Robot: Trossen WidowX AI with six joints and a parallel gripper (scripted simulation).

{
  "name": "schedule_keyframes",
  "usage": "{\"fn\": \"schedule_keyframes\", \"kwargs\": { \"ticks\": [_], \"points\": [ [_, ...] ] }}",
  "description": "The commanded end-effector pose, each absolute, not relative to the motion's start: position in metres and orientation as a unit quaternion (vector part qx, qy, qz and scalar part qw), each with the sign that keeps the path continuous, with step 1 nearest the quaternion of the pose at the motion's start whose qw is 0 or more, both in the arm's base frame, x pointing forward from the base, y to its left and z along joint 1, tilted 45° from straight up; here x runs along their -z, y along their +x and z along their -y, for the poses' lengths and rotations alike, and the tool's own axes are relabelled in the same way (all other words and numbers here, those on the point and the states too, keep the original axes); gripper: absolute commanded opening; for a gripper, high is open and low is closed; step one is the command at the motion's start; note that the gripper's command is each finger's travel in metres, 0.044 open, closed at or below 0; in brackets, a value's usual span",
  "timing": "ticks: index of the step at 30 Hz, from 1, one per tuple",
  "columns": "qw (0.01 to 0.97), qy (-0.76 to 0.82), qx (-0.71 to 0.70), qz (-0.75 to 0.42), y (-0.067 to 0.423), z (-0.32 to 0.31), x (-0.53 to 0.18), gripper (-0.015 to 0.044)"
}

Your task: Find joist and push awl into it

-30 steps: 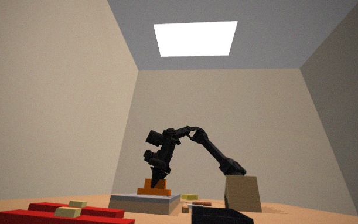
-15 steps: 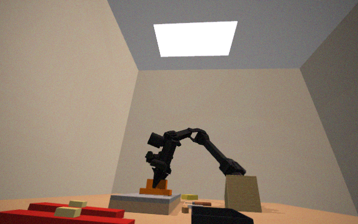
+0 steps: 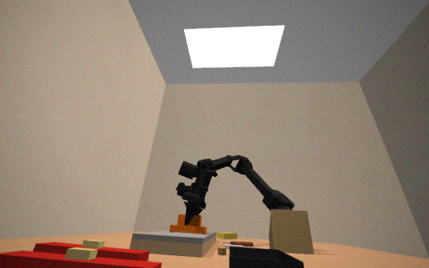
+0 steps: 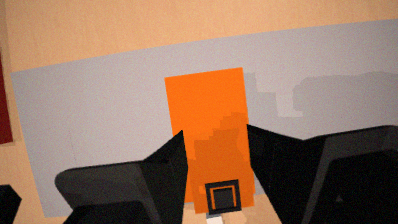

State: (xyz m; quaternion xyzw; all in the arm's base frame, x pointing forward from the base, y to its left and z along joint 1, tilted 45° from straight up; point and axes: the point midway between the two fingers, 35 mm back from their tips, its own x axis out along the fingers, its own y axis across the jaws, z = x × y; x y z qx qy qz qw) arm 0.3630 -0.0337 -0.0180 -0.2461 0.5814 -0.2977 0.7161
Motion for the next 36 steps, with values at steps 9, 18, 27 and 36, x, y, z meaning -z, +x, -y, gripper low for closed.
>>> {"fn": "schedule_keyframes", "kwargs": {
  "ticks": [9, 18, 27, 36],
  "points": [
    [0.715, -0.250, 0.299, -0.581, 0.359, 0.051, 0.001, 0.0000],
    [0.714, -0.250, 0.299, -0.581, 0.356, 0.063, -0.011, 0.0000],
    [0.714, -0.250, 0.299, -0.581, 0.354, 0.075, -0.023, 0.0000],
    [0.714, -0.250, 0.299, -0.581, 0.352, 0.087, -0.035, 0.0000]
  ]
}}
